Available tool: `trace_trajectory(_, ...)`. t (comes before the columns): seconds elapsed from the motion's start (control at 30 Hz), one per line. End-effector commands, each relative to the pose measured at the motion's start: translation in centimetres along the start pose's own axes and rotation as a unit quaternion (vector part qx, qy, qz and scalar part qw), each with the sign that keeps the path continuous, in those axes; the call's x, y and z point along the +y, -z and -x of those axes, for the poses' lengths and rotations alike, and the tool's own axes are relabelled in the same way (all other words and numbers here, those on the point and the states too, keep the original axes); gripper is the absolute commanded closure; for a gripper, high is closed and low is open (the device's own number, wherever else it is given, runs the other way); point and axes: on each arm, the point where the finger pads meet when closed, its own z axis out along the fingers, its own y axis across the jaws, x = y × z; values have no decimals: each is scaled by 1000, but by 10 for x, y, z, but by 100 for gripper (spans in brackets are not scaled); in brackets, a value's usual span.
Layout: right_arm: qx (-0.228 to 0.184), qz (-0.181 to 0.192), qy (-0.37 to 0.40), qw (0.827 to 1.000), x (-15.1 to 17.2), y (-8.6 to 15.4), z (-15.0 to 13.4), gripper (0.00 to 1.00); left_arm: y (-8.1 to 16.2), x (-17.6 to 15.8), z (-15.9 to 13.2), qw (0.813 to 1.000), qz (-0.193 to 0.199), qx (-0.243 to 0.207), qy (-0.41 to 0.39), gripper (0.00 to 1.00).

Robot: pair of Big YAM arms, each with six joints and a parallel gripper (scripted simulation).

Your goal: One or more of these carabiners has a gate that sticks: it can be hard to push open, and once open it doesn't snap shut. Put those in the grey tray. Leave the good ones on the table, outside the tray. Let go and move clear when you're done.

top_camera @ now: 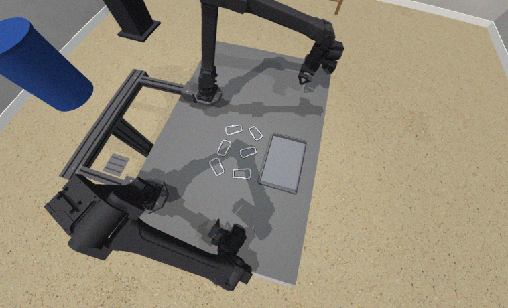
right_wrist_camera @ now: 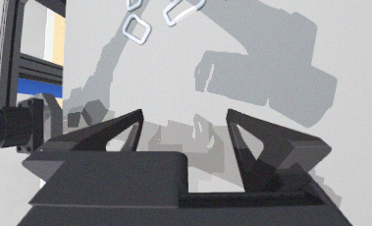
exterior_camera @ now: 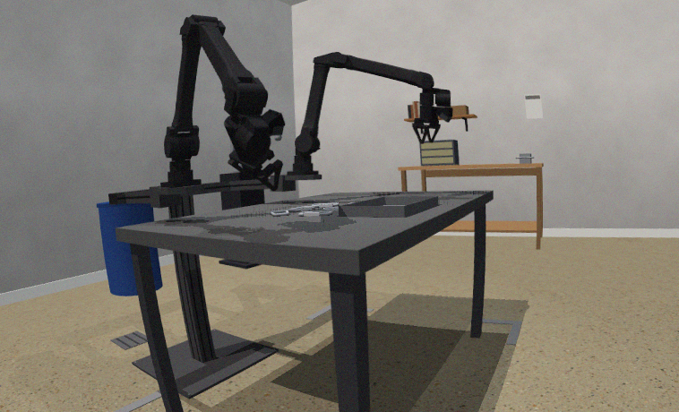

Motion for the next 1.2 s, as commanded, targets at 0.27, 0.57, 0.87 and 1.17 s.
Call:
trace_trajectory(0.27,1,-4,3,1000,-1,3,2,0,5,1,1,1000,2,-6,1,0)
trace_trajectory(0.57,1,-4,3,1000,-1,3,2,0,5,1,1,1000,2,-6,1,0)
trace_trajectory(0.87,70,-41,-49,996,21,-25,59,0,-26,-102,-19,993,-54,8,108,17)
trace_trajectory(1.17,129,-158,-36,978,82,-72,148,0,-92,-248,-102,975,-92,64,193,17)
